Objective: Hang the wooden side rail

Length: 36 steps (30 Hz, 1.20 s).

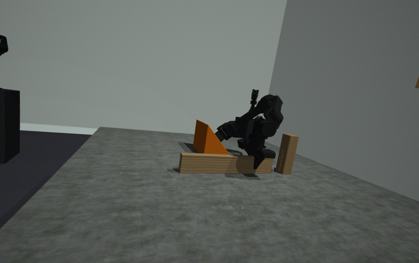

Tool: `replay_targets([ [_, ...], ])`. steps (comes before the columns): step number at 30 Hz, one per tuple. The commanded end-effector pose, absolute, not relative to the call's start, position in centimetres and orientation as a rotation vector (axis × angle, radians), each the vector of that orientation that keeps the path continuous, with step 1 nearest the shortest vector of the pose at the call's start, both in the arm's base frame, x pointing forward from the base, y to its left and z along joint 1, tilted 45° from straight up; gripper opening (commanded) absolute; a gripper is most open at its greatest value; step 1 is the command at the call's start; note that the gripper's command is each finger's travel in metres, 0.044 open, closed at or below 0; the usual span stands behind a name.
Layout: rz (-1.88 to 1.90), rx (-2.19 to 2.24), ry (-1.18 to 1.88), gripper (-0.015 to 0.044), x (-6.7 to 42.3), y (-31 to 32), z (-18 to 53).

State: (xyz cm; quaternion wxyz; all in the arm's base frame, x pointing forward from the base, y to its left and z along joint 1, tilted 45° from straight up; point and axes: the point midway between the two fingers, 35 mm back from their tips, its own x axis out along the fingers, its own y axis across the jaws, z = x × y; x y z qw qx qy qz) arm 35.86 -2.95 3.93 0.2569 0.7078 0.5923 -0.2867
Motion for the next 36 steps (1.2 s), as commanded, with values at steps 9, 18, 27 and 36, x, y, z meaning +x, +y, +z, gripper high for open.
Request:
replay_targets([
  [9,-0.794,1.929,1.611,0.0000,35.10,-2.83,3.90],
  [18,-0.782,1.924,1.607,0.0000,35.27,-2.85,3.91],
  [27,-0.793,1.929,1.611,0.0000,35.27,-2.89,3.95],
  [36,-0.794,1.929,1.611,0.0000,35.25,-2.99,4.05],
])
